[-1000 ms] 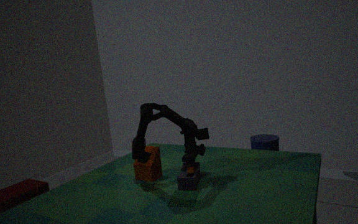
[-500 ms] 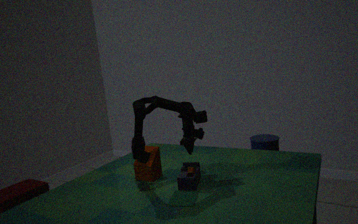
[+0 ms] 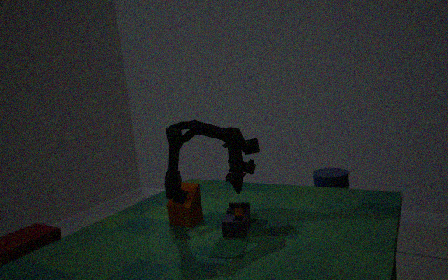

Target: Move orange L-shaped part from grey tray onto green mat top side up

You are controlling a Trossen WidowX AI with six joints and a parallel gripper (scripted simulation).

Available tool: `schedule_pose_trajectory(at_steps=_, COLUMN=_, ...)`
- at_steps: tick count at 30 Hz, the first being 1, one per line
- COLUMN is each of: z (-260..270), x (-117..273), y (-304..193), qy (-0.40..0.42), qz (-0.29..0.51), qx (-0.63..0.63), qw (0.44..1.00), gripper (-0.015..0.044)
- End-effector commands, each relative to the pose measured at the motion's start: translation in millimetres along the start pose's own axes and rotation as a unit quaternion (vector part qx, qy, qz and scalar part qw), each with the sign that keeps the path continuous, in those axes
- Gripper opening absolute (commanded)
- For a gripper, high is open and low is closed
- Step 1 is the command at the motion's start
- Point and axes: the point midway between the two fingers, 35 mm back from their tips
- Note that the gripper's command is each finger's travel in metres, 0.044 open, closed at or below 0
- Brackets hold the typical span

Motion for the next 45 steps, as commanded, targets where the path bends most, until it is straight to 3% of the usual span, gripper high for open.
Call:
schedule_pose_trajectory(at_steps=1, z=0, x=0, y=1, qy=0.0, qz=-0.001, qx=0.001, qw=1.0, gripper=0.018)
schedule_pose_trajectory(at_steps=7, z=0, x=0, y=1, qy=0.0, qz=-0.001, qx=0.001, qw=1.0, gripper=0.018)
schedule_pose_trajectory(at_steps=9, z=-3, x=0, y=1, qy=0.0, qz=-0.001, qx=-0.026, qw=1.0, gripper=0.0233)
schedule_pose_trajectory(at_steps=11, z=-9, x=1, y=1, qy=0.0, qz=-0.001, qx=-0.086, qw=0.996, gripper=0.028)
schedule_pose_trajectory(at_steps=14, z=-23, x=2, y=1, qy=0.001, qz=0.001, qx=-0.229, qw=0.973, gripper=0.028)
schedule_pose_trajectory(at_steps=18, z=-43, x=2, y=-1, qy=0.0, qz=0.003, qx=-0.428, qw=0.904, gripper=0.028)
schedule_pose_trajectory(at_steps=25, z=-76, x=3, y=-6, qy=-0.005, qz=0.005, qx=-0.7, qw=0.714, gripper=0.028)
schedule_pose_trajectory(at_steps=39, z=-77, x=3, y=-6, qy=-0.005, qz=0.005, qx=-0.706, qw=0.708, gripper=0.028)
schedule_pose_trajectory(at_steps=45, z=-78, x=-21, y=-6, qy=-0.006, qz=0.004, qx=-0.706, qw=0.708, gripper=0.028)
Point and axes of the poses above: the point midway between the two fingers, 35 mm back from their tips, its own x axis back along the fingers, its own z axis across the jaws, y = z × x, and after that the axes turned 11 degrees about x, right-handed
